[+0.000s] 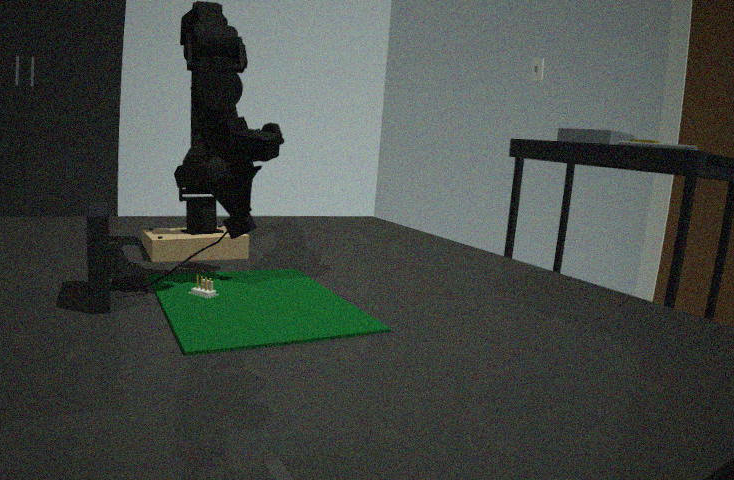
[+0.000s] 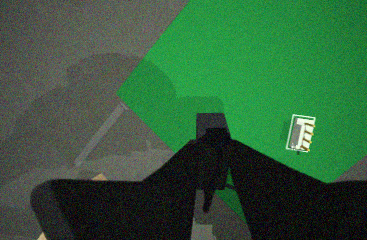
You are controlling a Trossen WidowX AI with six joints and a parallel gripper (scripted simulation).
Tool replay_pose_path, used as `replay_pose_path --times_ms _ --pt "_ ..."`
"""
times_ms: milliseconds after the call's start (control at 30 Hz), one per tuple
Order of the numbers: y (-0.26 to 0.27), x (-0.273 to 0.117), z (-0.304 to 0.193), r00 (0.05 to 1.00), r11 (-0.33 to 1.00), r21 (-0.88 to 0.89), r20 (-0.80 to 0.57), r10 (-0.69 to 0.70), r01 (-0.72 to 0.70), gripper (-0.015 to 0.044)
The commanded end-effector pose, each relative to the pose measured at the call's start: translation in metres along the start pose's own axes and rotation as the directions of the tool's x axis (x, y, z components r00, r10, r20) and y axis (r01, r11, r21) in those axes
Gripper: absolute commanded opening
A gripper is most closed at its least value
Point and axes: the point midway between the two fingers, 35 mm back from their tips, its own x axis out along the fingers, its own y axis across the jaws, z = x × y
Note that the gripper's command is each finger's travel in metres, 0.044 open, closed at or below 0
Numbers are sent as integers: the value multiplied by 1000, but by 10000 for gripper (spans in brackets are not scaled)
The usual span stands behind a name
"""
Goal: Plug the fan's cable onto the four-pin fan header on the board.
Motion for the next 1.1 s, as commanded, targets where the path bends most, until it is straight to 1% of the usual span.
replay_pose_path --times_ms 0,533,1067 --pt "0 5 -2 997 999 -5 70 35 -34 0" --pt "-2 16 -7 944 995 -31 315 101 -96 0" --pt "-4 18 -12 825 995 -64 555 104 -82 0"
